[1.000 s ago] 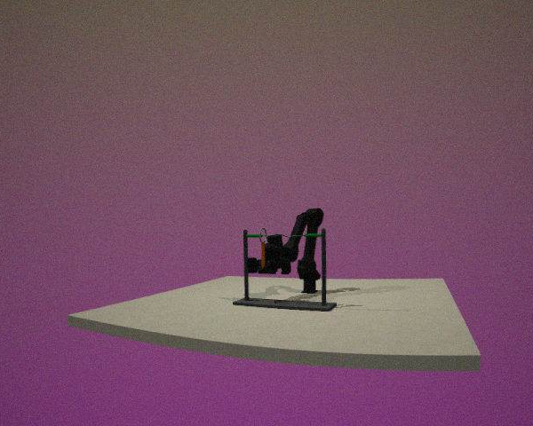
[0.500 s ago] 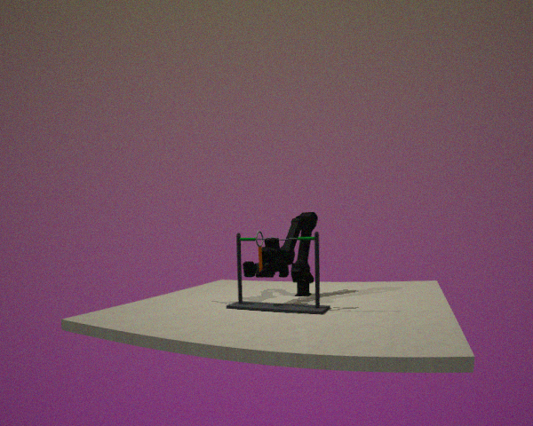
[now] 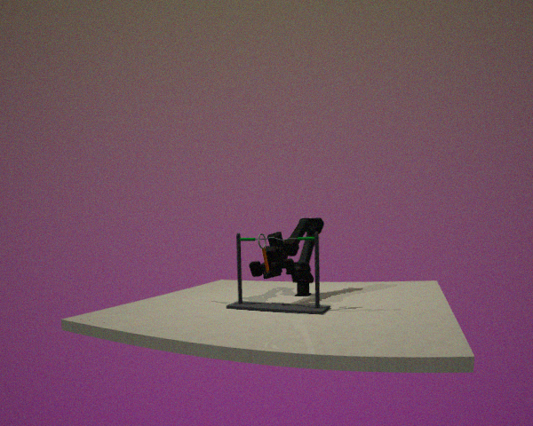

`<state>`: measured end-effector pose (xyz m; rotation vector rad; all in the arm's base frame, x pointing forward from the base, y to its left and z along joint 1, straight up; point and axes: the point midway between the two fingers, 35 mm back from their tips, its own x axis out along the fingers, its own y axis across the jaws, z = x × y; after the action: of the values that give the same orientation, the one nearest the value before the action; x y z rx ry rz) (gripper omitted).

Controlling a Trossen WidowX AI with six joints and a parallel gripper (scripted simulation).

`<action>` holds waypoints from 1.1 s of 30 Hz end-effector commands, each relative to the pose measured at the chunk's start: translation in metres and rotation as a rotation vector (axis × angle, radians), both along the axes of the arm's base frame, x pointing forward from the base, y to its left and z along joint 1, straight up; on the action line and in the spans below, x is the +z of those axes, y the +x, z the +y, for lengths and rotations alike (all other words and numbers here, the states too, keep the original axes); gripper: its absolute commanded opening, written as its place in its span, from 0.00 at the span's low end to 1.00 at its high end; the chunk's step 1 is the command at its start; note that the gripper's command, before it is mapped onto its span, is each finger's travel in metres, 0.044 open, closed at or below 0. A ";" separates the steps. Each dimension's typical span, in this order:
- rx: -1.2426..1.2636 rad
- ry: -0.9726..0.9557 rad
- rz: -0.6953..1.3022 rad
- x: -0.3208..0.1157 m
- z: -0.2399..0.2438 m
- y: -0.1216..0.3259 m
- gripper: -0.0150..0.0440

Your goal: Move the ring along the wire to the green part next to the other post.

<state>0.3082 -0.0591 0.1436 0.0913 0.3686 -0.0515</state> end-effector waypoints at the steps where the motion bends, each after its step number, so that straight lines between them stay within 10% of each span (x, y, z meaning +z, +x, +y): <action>1: -0.003 0.019 0.036 0.009 0.008 -0.006 0.00; 33: 0.104 -0.058 0.250 0.021 0.025 -0.031 0.00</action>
<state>0.2816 -0.0319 0.1567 0.0403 0.5976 0.0138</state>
